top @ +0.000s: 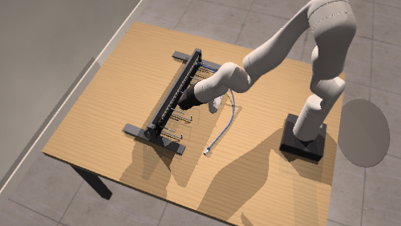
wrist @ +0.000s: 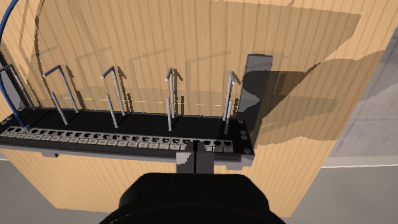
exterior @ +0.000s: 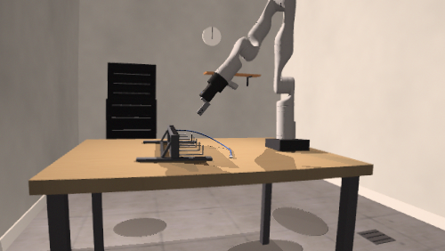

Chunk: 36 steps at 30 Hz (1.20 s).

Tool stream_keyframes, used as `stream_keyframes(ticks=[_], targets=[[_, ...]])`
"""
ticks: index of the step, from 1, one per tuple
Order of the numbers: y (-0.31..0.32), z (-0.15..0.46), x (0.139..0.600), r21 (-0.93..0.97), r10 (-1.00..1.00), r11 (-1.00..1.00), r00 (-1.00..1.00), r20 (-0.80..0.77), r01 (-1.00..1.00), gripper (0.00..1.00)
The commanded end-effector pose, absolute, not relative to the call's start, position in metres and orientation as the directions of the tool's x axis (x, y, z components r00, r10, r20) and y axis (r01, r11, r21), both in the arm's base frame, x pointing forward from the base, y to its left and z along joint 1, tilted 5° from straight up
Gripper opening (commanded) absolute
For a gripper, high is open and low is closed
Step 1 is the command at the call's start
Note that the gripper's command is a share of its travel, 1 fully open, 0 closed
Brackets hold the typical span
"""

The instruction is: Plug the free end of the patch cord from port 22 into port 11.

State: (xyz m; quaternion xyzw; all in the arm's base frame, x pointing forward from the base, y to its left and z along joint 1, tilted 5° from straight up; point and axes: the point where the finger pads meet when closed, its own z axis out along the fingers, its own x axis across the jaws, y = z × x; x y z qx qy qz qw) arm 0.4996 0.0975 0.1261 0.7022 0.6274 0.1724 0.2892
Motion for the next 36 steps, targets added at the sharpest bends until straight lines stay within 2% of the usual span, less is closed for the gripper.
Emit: stream_keyframes(ticks=[1, 17, 36], targets=[[0.1, 0.146, 0.498, 0.636, 0.983, -0.074, 0.164, -0.084, 0.768, 0.0], [0.106, 0.177, 0.473, 0.636, 0.983, -0.074, 0.164, -0.084, 0.768, 0.0], [0.1, 0.181, 0.469, 0.636, 0.983, -0.074, 0.164, -0.084, 0.768, 0.0]])
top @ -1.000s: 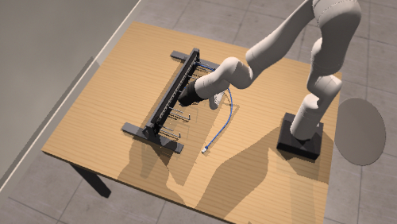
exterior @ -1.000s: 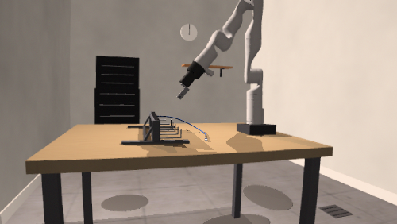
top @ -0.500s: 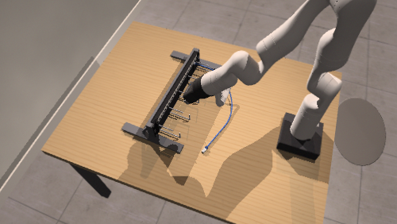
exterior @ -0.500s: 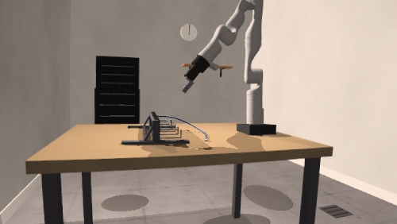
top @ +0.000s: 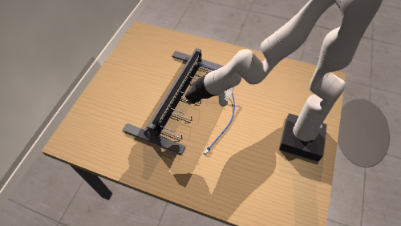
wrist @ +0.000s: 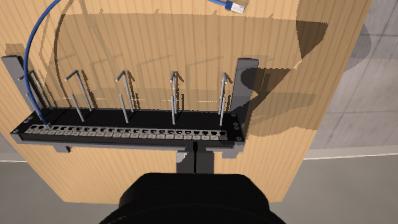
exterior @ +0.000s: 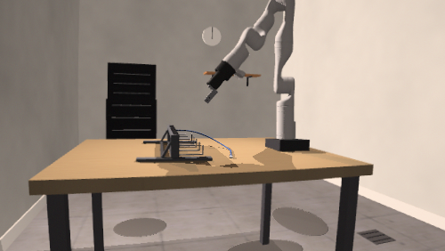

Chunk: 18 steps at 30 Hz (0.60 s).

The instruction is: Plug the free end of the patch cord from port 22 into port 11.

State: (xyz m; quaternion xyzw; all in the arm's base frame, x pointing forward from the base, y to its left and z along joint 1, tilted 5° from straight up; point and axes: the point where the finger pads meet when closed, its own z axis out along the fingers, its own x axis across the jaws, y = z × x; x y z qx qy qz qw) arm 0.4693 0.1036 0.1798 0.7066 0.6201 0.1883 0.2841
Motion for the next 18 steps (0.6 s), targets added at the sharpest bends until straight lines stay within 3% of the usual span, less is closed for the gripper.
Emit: stream_keyframes(ticks=[1, 18], targets=[[0.1, 0.181, 0.469, 0.636, 0.983, -0.074, 0.164, -0.084, 0.768, 0.0], [0.036, 0.186, 0.458, 0.636, 0.983, -0.074, 0.164, -0.084, 0.768, 0.0]])
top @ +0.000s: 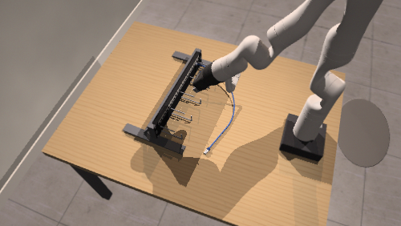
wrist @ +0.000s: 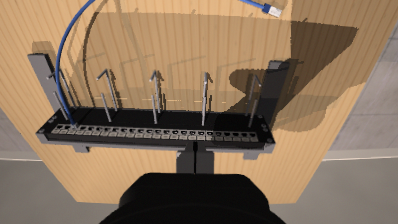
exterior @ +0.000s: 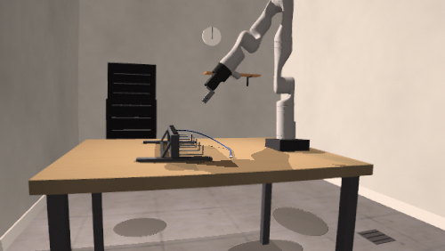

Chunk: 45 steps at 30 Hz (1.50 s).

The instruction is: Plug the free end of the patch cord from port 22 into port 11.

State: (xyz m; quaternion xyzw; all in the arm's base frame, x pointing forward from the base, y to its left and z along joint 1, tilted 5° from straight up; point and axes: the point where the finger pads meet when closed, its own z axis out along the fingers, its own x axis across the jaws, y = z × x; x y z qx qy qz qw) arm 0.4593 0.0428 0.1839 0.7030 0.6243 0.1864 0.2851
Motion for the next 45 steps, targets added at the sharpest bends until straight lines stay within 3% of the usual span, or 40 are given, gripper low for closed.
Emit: stream_keyframes(ticks=[1, 11, 45], targets=[[0.036, 0.186, 0.458, 0.636, 0.983, -0.074, 0.164, -0.084, 0.768, 0.0], [0.009, 0.189, 0.454, 0.636, 0.983, -0.074, 0.164, -0.084, 0.768, 0.0], [0.005, 0.172, 0.467, 0.636, 0.983, -0.074, 0.164, -0.084, 0.768, 0.0]])
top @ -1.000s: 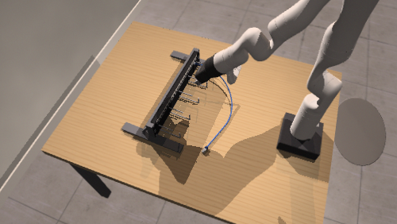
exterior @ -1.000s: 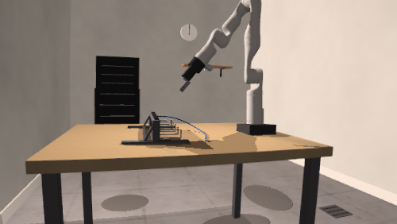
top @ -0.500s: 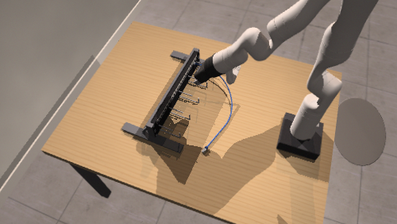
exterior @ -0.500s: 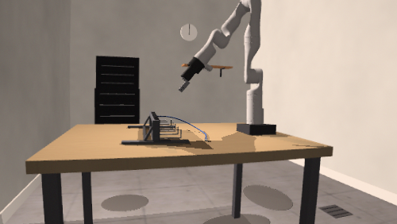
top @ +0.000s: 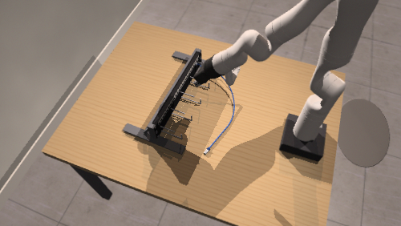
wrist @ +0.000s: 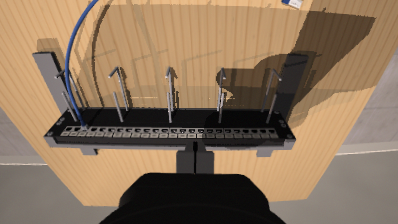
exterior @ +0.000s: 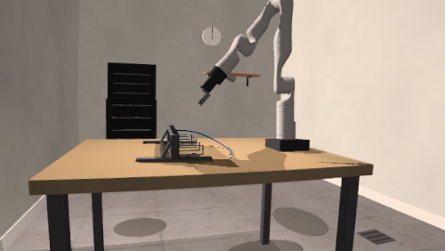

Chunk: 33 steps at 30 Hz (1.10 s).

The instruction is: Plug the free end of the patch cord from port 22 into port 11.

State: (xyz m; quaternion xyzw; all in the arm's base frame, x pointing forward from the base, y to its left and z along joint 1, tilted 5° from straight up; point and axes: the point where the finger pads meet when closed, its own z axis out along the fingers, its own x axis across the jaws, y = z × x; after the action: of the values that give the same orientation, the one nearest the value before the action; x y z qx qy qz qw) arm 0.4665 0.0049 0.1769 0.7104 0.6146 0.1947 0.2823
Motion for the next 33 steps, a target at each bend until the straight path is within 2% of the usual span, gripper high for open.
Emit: stream_keyframes(ticks=[1, 14, 33], targets=[[0.005, 0.172, 0.467, 0.636, 0.983, -0.074, 0.164, -0.084, 0.768, 0.0], [0.002, 0.16, 0.477, 0.636, 0.983, -0.074, 0.164, -0.084, 0.768, 0.0], [-0.008, 0.111, 0.517, 0.636, 0.983, -0.074, 0.164, -0.084, 0.768, 0.0]])
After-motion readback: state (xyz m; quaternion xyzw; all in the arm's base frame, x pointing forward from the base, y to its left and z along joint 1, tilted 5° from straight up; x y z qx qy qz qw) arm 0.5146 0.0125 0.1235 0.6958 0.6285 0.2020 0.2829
